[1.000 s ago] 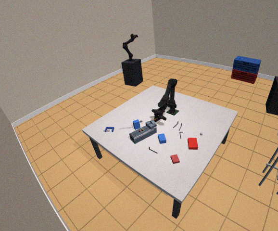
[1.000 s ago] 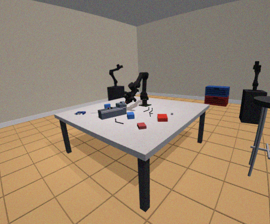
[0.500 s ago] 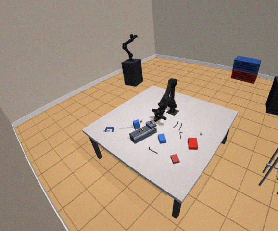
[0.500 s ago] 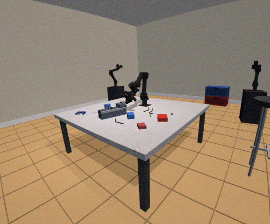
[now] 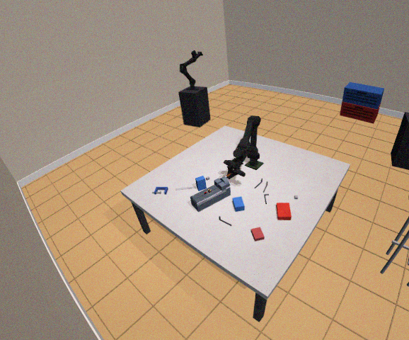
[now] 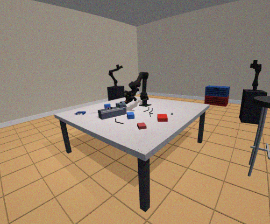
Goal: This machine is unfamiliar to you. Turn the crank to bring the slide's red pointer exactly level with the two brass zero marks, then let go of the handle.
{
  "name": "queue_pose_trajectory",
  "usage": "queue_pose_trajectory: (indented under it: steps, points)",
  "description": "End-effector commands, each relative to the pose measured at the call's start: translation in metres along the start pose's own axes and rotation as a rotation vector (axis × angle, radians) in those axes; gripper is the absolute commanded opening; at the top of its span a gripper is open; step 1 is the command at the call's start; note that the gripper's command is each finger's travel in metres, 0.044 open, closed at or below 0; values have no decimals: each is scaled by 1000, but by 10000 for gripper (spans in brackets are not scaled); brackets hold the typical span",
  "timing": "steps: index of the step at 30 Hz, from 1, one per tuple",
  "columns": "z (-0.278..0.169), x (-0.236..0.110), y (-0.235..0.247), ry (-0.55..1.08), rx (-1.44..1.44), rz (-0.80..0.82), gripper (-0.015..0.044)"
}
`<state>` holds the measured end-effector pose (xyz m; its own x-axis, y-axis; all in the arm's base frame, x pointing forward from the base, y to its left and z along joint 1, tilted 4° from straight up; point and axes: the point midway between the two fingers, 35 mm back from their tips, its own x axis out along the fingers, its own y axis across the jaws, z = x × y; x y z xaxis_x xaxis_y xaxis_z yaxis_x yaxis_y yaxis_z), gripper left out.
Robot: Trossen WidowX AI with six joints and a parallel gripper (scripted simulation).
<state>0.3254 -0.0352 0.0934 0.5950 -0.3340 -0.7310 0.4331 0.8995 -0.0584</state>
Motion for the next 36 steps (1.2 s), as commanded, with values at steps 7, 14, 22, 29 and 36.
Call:
queue_pose_trajectory:
  steps: [7,14,22,29,36]
  points:
    - [6,-6,8,-13,1,18,0]
    - [7,-8,12,-13,1,19,0]
    - [8,-9,16,-13,1,19,0]
    - [8,-9,19,-13,1,19,0]
    - [7,-9,21,-13,2,19,0]
